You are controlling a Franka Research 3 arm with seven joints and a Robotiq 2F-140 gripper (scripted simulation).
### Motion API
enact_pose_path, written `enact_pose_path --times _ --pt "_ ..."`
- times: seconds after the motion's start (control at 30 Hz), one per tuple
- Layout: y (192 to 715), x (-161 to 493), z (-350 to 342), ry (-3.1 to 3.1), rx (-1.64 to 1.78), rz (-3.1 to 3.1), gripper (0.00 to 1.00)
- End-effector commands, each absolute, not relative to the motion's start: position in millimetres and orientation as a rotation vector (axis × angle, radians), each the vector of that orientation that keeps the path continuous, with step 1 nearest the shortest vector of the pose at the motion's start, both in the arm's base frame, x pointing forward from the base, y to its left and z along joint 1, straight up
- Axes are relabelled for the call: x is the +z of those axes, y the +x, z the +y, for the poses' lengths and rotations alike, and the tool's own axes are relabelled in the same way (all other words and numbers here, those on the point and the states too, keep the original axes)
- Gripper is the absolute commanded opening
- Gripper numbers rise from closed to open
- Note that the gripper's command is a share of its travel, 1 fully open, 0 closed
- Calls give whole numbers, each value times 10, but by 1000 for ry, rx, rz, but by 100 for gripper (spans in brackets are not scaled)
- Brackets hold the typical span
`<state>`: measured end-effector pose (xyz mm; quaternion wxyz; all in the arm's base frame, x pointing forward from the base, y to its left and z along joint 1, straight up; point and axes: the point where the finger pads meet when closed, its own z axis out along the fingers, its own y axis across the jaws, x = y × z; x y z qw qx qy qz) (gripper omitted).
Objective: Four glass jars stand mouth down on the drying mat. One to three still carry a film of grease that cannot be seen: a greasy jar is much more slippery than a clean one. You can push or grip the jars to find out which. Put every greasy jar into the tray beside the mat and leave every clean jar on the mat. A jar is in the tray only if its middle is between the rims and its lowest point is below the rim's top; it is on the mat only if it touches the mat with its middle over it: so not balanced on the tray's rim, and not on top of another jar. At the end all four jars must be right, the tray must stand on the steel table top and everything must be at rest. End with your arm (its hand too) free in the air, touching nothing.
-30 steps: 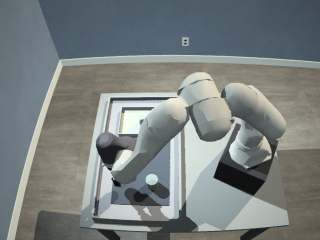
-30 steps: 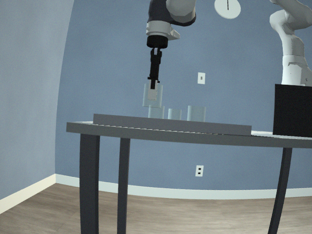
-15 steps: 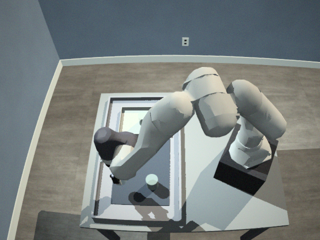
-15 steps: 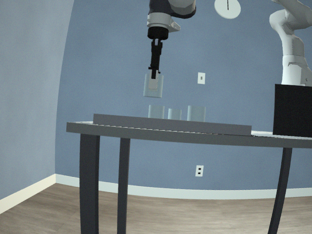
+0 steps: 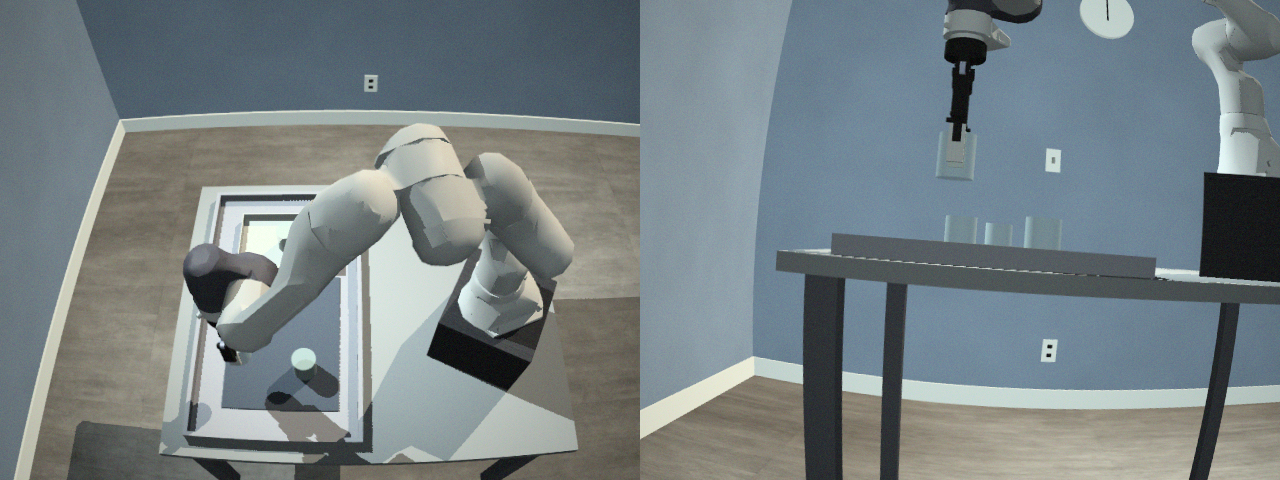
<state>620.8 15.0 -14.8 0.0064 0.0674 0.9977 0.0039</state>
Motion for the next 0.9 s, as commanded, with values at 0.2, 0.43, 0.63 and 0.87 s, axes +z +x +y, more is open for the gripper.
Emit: enact_pose_path --times 0.2,0.43,0.63,0.87 --pt "6160 -79 -15 225 10 3130 0" --pt "6131 -81 -246 225 10 3130 0" --pt "6106 -82 -443 225 10 3130 0" --pt "6086 -83 -607 225 10 3130 0"
